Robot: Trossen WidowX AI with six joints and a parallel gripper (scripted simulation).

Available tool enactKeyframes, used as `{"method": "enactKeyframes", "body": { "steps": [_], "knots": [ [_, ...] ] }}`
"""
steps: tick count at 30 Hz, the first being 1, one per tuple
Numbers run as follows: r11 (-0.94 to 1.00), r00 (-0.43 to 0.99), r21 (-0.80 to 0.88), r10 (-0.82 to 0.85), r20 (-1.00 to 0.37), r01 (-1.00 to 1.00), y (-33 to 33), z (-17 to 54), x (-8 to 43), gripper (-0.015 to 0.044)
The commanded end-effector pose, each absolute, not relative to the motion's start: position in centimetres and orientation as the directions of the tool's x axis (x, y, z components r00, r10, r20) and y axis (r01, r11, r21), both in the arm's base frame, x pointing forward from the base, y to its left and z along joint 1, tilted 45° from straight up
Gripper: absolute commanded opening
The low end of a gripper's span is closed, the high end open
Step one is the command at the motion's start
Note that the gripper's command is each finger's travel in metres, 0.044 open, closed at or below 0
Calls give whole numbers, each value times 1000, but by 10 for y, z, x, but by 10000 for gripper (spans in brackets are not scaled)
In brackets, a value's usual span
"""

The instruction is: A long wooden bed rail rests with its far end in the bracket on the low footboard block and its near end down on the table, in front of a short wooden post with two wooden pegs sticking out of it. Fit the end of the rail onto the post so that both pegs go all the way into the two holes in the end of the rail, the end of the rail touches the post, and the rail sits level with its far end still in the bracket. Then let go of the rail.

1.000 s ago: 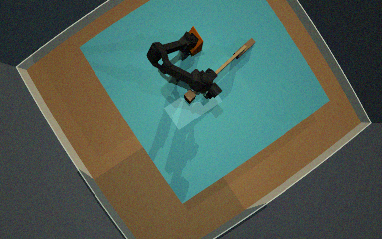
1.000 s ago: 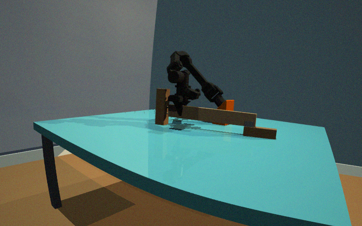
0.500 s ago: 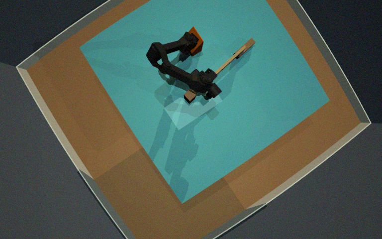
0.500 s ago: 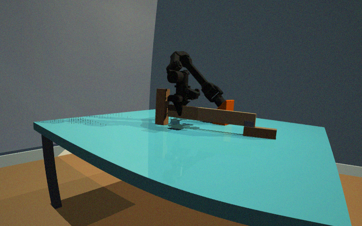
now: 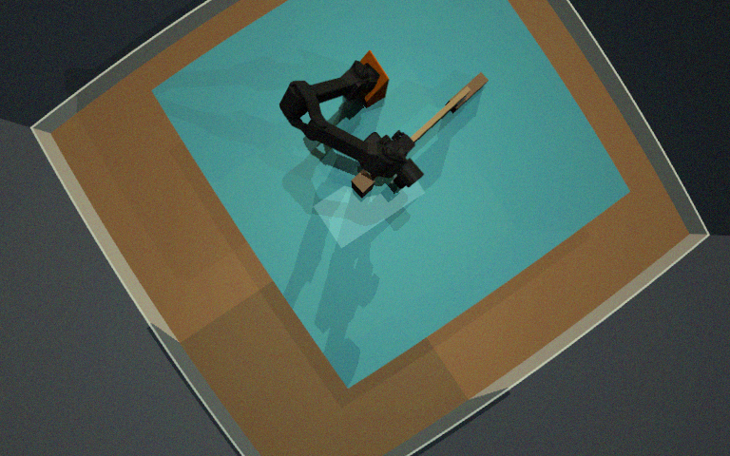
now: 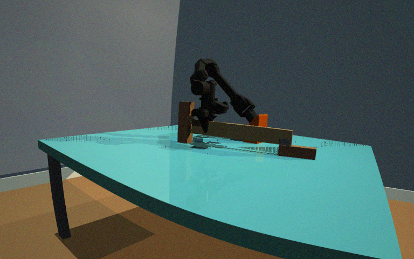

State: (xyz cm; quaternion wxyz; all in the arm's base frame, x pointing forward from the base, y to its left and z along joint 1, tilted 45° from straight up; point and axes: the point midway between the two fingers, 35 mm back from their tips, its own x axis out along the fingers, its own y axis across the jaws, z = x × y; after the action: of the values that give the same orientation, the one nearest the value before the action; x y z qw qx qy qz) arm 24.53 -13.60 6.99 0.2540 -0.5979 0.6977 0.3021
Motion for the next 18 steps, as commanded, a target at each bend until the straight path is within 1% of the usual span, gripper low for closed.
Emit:
{"method": "enactKeyframes", "body": {
  "steps": [1,18],
  "knots": [
    [95,-143,106,-690,-709,-990,-136,76,248,0],
    [95,-143,106,-690,-709,-990,-138,77,248,0]
  ]
}}
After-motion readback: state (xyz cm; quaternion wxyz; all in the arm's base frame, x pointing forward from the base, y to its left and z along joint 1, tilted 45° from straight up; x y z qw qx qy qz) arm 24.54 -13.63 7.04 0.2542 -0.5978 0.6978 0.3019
